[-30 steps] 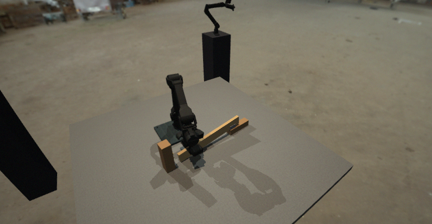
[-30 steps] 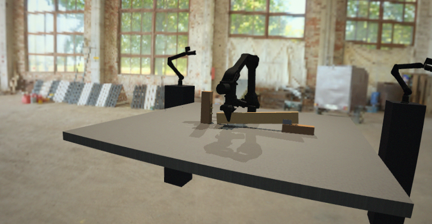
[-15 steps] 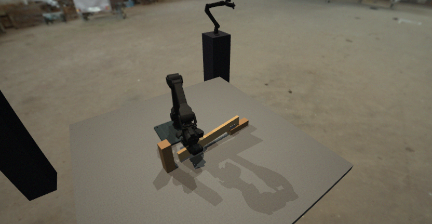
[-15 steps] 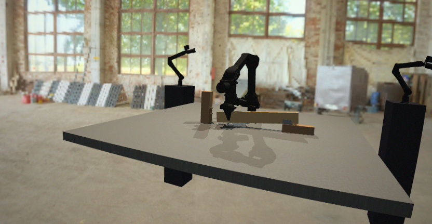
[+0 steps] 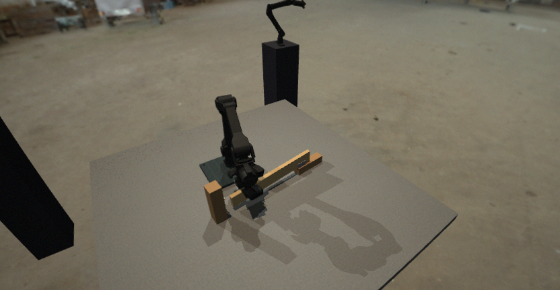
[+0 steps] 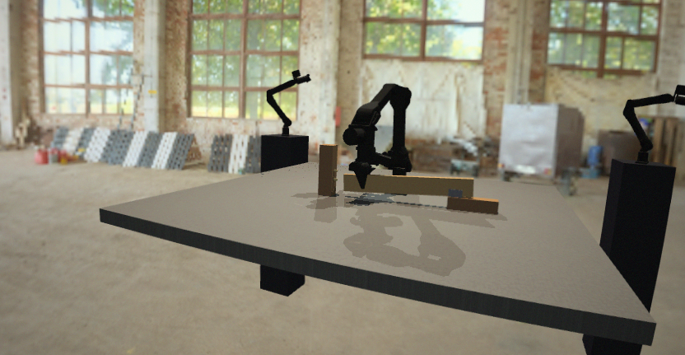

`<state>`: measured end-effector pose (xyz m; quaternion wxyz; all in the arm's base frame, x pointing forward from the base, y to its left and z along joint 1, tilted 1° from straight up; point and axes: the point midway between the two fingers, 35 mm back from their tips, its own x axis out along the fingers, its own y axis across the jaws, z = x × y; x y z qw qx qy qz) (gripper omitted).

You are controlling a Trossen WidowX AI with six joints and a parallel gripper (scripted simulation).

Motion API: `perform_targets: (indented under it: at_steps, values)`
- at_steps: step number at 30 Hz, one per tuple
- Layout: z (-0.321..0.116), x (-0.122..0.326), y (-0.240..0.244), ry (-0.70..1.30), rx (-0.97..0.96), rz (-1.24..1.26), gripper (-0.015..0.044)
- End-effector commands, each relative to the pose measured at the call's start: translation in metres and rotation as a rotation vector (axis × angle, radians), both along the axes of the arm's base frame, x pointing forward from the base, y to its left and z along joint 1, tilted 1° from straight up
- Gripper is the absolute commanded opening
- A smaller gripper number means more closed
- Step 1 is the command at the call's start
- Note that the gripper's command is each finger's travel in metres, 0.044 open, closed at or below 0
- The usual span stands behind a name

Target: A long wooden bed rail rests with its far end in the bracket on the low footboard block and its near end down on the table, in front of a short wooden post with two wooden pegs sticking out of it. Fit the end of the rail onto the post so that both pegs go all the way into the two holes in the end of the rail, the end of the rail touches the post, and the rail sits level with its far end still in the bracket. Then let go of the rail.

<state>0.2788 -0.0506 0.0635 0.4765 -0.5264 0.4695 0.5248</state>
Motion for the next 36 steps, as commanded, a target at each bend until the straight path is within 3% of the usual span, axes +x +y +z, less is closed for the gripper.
perform_targets:
  at_steps: [1, 36]
  values:
    - [0.004, 0.001, 0.001, -0.005, 0.008, -0.001, 0.0]
    - [0.022, 0.001, 0.001, -0.005, 0.008, -0.001, 0.0]
